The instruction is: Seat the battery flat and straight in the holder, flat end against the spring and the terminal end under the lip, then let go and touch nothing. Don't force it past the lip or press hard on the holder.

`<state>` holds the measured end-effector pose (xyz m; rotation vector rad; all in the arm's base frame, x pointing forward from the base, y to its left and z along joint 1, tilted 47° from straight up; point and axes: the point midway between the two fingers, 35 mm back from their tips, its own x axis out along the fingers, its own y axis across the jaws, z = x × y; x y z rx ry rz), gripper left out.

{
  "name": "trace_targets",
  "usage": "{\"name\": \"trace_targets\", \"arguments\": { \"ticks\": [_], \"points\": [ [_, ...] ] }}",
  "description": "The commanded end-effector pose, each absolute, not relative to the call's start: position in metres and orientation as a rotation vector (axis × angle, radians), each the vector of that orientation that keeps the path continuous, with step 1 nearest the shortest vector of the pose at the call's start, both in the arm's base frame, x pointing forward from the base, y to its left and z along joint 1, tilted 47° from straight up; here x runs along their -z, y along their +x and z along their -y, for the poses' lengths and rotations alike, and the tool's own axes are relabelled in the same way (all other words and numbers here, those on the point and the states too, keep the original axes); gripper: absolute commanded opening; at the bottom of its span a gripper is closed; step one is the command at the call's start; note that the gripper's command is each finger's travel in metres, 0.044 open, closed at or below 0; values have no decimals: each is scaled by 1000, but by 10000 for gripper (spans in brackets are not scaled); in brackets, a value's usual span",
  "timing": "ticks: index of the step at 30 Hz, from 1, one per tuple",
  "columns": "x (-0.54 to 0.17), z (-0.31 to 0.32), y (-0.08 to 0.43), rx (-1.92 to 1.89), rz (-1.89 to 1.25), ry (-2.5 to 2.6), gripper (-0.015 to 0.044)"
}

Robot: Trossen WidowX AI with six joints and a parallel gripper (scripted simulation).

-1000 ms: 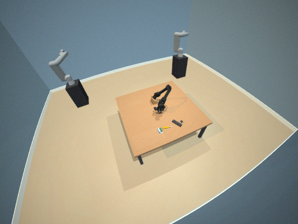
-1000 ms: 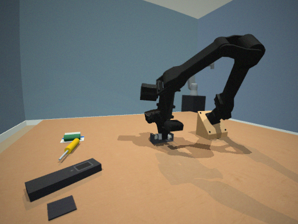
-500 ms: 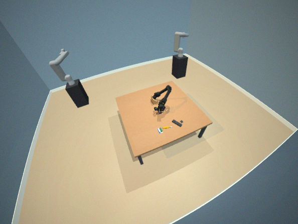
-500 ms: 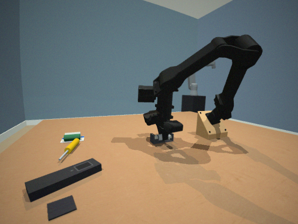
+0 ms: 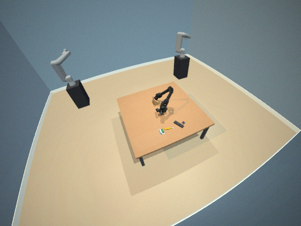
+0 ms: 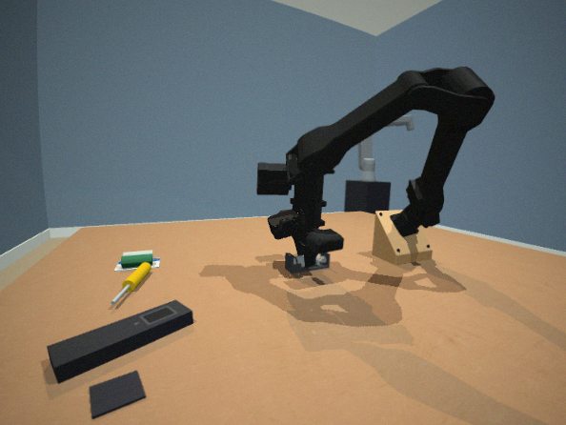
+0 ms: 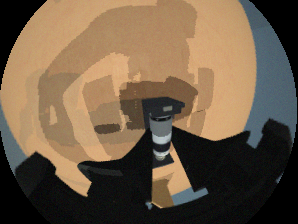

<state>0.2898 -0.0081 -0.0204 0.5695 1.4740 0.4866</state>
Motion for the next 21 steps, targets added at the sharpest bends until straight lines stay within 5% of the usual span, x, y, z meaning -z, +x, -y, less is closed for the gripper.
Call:
{"name": "trace_targets", "arguments": {
  "ticks": [1, 13, 17, 21],
  "points": [
    [21, 8, 292, -484, -1479, 576, 83],
    [20, 8, 293, -482, -1478, 575, 83],
    [20, 8, 293, -482, -1478, 575, 185],
    [19, 10, 292, -482, -1477, 574, 185]
  ]
}}
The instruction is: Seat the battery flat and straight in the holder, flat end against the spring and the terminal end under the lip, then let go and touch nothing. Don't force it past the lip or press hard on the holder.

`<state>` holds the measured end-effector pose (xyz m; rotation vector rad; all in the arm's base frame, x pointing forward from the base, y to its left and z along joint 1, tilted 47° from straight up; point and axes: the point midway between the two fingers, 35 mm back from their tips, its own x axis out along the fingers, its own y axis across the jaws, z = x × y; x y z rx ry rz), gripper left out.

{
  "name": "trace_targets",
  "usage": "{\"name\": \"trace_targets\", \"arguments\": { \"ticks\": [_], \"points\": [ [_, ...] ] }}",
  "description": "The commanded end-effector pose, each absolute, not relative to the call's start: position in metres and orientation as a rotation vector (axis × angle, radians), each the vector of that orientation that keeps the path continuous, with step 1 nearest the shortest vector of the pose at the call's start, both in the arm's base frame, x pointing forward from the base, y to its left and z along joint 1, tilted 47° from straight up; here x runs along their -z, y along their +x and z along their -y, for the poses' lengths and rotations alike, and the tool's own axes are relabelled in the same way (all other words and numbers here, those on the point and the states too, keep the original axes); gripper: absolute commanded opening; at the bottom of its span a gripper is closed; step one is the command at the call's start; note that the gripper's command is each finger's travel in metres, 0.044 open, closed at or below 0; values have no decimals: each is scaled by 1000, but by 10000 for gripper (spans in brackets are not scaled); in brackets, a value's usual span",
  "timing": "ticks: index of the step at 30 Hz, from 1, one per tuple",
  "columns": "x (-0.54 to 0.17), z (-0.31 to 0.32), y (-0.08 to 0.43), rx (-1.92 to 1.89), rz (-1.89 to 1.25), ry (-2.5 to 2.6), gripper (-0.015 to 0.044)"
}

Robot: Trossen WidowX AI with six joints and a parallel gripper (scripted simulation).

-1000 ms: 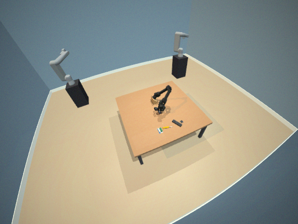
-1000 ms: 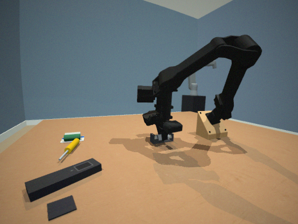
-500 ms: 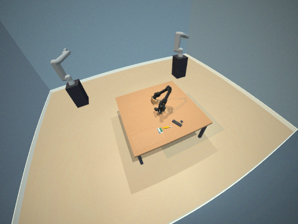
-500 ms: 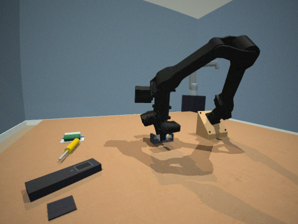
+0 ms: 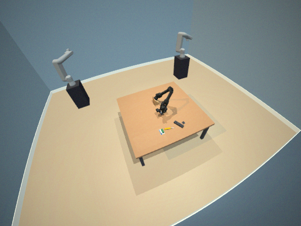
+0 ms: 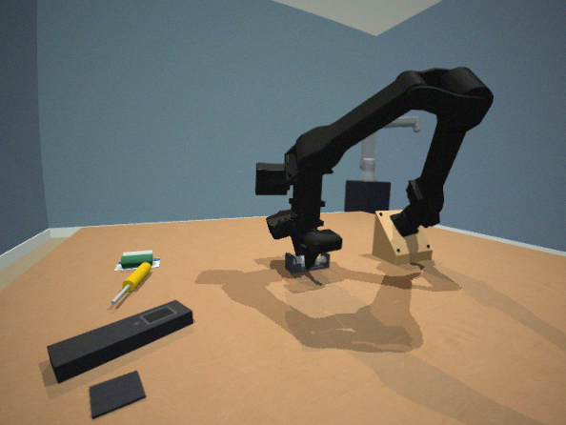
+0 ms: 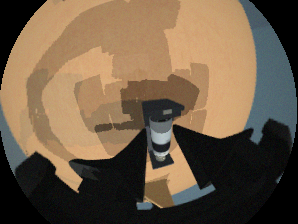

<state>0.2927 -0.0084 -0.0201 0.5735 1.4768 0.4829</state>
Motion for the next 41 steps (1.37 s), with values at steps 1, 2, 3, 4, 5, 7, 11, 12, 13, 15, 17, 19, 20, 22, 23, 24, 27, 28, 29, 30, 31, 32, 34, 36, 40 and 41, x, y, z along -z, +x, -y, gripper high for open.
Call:
{"name": "trace_targets", "arguments": {
  "ticks": [1, 2, 3, 4, 5, 7, 11, 12, 13, 15, 17, 19, 20, 22, 23, 24, 27, 28, 29, 30, 31, 32, 34, 36, 40, 41],
  "points": [
    [17, 11, 292, -483, -1477, 574, 185],
    [16, 13, 292, -483, -1477, 574, 185],
    [15, 14, 292, -483, -1477, 573, 185],
    [13, 16, 291, -483, -1477, 573, 185],
    [11, 17, 291, -484, -1477, 573, 185],
    [10, 19, 291, -484, -1477, 572, 185],
    [3, 28, 291, -480, -1477, 577, 263],
    [-3, 35, 291, -479, -1477, 575, 290],
    [-10, 42, 290, -479, -1478, 574, 316],
    [-23, 56, 287, -479, -1478, 572, 368],
    [-36, 68, 284, -481, -1478, 571, 421],
    [-40, 73, 284, -481, -1478, 571, 440],
    [-40, 73, 284, -482, -1478, 571, 440],
    [-40, 73, 284, -482, -1478, 571, 440],
    [-40, 73, 284, -482, -1478, 571, 440],
    [-40, 73, 284, -482, -1478, 571, 440],
    [-40, 73, 284, -482, -1478, 571, 440],
    [-40, 73, 284, -482, -1478, 571, 440],
    [-40, 73, 284, -482, -1478, 571, 440],
    [-40, 73, 284, -482, -1478, 571, 440],
    [-40, 73, 284, -482, -1478, 571, 440],
    [-40, 73, 284, -482, -1478, 571, 440],
    [-40, 73, 284, -482, -1478, 571, 440],
    [-40, 73, 284, -482, -1478, 571, 440],
    [-40, 73, 284, -482, -1478, 571, 440],
    [-40, 73, 284, -482, -1478, 571, 440]
  ]
}}
